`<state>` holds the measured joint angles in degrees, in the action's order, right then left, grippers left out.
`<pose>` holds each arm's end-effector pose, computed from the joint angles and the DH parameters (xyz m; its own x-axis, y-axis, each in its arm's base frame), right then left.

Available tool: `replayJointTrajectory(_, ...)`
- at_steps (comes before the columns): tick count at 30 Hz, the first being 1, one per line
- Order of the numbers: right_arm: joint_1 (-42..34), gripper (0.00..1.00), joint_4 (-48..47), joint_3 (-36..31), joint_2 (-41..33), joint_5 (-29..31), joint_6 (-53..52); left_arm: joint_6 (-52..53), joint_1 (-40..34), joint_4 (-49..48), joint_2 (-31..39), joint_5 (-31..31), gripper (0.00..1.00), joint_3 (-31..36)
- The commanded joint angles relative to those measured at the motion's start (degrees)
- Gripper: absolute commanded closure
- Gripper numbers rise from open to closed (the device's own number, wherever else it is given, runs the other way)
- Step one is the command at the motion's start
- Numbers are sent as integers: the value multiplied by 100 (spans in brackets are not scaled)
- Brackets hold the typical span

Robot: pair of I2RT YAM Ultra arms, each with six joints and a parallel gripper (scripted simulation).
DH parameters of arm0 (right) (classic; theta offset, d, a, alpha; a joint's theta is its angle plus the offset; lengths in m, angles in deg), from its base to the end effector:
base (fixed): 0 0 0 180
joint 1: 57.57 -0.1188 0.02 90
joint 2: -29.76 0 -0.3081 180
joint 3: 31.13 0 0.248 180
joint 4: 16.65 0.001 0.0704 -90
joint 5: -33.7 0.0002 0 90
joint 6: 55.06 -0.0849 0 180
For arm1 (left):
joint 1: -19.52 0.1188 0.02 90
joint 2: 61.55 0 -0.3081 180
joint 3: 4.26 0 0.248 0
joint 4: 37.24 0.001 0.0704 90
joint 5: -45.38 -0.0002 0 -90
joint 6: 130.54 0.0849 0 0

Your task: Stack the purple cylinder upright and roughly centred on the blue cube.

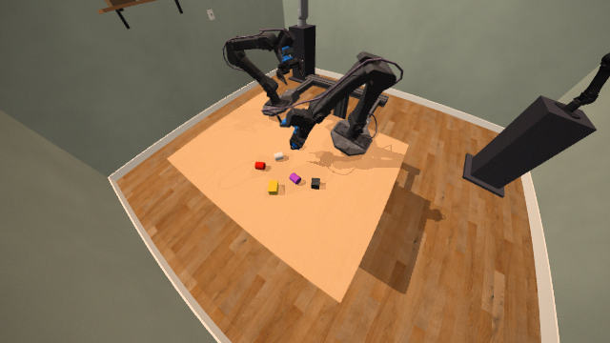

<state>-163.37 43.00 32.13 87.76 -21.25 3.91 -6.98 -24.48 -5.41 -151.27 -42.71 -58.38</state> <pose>-0.0044 0.1910 0.2890 -0.2633 -0.6194 -0.7396 -0.8671 0.4880 -0.0999 0.2037 -0.1914 0.1391 -0.1748 0.9369 -0.3028 0.9381 0.2519 0.2378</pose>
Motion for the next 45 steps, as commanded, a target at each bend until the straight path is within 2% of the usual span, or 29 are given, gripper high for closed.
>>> replayJointTrajectory(1,599,0,-1681,-326,343,-402,829,1470,579,583,-347,-778,36,-581)
replayJointTrajectory(4,1206,0,-2552,-630,627,-660,1299,2272,1141,905,-652,-1205,36,-1018)
replayJointTrajectory(6,1206,0,-2552,-630,627,-660,1299,2272,1141,905,-652,-1205,36,-1018)
replayJointTrajectory(7,1442,0,-3103,-783,729,-911,1577,2643,1310,1170,-819,-1399,36,-1256)
replayJointTrajectory(17,3298,0,-5952,-1883,1575,-1766,3097,5422,3236,2077,-1763,-2776,36,-2560)
replayJointTrajectory(21,3878,0,-6954,-2347,1853,-2131,3538,6197,3848,2515,-2176,-3178,36,-3068)
replayJointTrajectory(23,3878,0,-6954,-2347,1853,-2131,3538,6197,3848,2515,-2176,-3178,36,-3068)
replayJointTrajectory(24,4040,0,-7399,-2543,1944,-2325,3670,6445,3976,2765,-2352,-3266,36,-3297)
replayJointTrajectory(29,4445,0,-8066,-2843,2297,-2574,3848,6939,4445,3093,-2680,-3460,36,-3647)
replayJointTrajectory(45,4491,0,-8305,-2878,2427,-2621,3810,6964,4472,3158,-2846,-3399,36,-3747)
